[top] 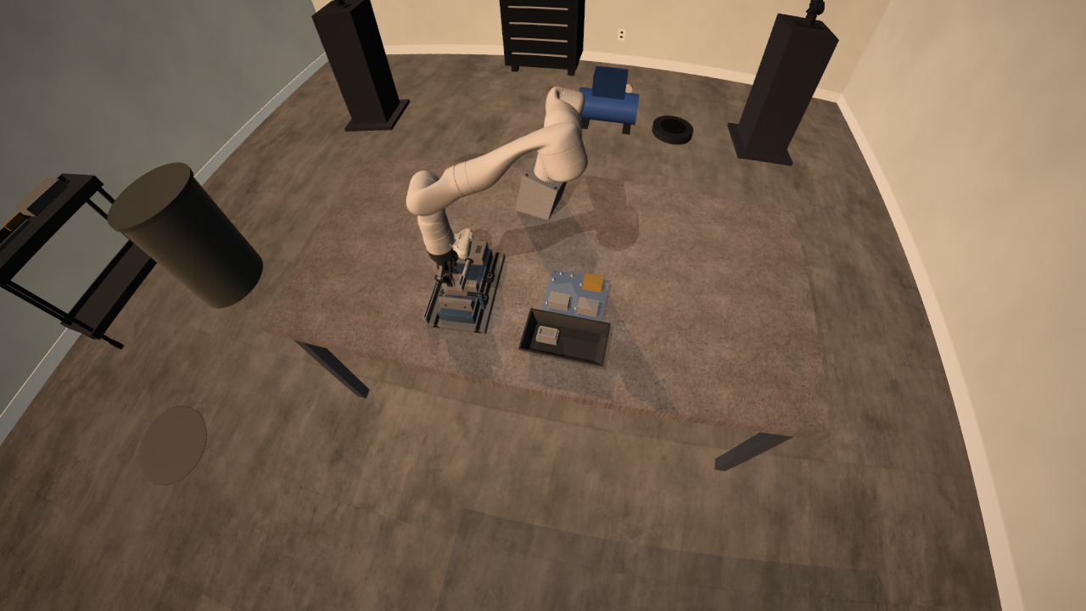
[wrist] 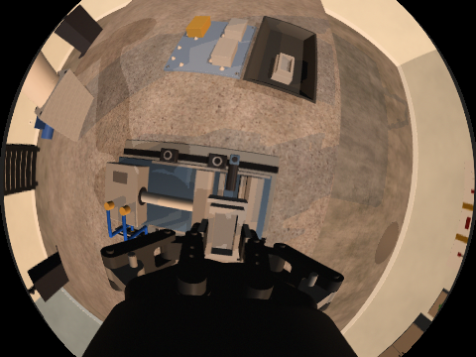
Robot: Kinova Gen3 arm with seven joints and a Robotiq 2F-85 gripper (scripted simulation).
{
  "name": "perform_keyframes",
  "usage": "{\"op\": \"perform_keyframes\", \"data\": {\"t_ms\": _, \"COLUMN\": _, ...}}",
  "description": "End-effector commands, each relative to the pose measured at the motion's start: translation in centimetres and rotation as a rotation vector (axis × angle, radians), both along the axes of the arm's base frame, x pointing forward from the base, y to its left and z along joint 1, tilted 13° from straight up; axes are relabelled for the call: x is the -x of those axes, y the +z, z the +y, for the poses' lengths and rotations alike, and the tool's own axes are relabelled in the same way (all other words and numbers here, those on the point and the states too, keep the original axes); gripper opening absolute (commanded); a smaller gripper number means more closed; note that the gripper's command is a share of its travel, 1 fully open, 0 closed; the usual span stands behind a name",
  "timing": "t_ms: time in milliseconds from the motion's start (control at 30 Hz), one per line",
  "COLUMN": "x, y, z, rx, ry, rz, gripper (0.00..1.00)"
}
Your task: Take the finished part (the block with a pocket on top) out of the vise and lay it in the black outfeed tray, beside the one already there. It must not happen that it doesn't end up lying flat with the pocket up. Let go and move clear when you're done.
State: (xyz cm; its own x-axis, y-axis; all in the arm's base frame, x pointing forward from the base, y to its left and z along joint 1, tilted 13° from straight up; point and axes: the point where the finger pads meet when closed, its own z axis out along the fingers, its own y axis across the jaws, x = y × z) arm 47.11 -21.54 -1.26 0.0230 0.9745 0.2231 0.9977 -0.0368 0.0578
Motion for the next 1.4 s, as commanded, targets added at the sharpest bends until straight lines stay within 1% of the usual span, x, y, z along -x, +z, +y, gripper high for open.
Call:
{"op": "perform_keyframes", "data": {"t_ms": 0, "x": -0.2, "y": 0.2, "z": 0.2, "rx": 0.001, "ry": 0.001, "rz": -0.002, "gripper": 0.0}}
{"op": "perform_keyframes", "data": {"t_ms": 133, "x": -0.4, "y": 0.2, "z": 0.4, "rx": 0.001, "ry": 0.0, "rz": -0.002, "gripper": 0.0}}
{"op": "perform_keyframes", "data": {"t_ms": 300, "x": -1.0, "y": 0.5, "z": 1.3, "rx": 0.003, "ry": -0.002, "rz": 0.0, "gripper": 0.0}}
{"op": "perform_keyframes", "data": {"t_ms": 467, "x": -2.0, "y": 0.9, "z": 2.9, "rx": 0.005, "ry": -0.007, "rz": 0.002, "gripper": 0.0}}
{"op": "perform_keyframes", "data": {"t_ms": 633, "x": -3.2, "y": 1.5, "z": 5.1, "rx": 0.008, "ry": -0.013, "rz": 0.005, "gripper": 0.0}}
{"op": "perform_keyframes", "data": {"t_ms": 700, "x": -3.2, "y": 1.5, "z": 5.1, "rx": 0.008, "ry": -0.013, "rz": 0.005, "gripper": 0.0}}
{"op": "perform_keyframes", "data": {"t_ms": 933, "x": -5.3, "y": 2.5, "z": 9.3, "rx": 0.012, "ry": -0.024, "rz": 0.009, "gripper": 0.0}}
{"op": "perform_keyframes", "data": {"t_ms": 1167, "x": -7.1, "y": 3.8, "z": 14.5, "rx": 0.014, "ry": -0.037, "rz": 0.011, "gripper": 0.0}}
{"op": "perform_keyframes", "data": {"t_ms": 1200, "x": -7.4, "y": 4.0, "z": 15.3, "rx": 0.014, "ry": -0.039, "rz": 0.012, "gripper": 0.0}}
{"op": "perform_keyframes", "data": {"t_ms": 1267, "x": -7.4, "y": 4.0, "z": 15.3, "rx": 0.014, "ry": -0.039, "rz": 0.012, "gripper": 0.0}}
{"op": "perform_keyframes", "data": {"t_ms": 1367, "x": -8.0, "y": 4.6, "z": 17.8, "rx": 0.014, "ry": -0.045, "rz": 0.012, "gripper": 0.0}}
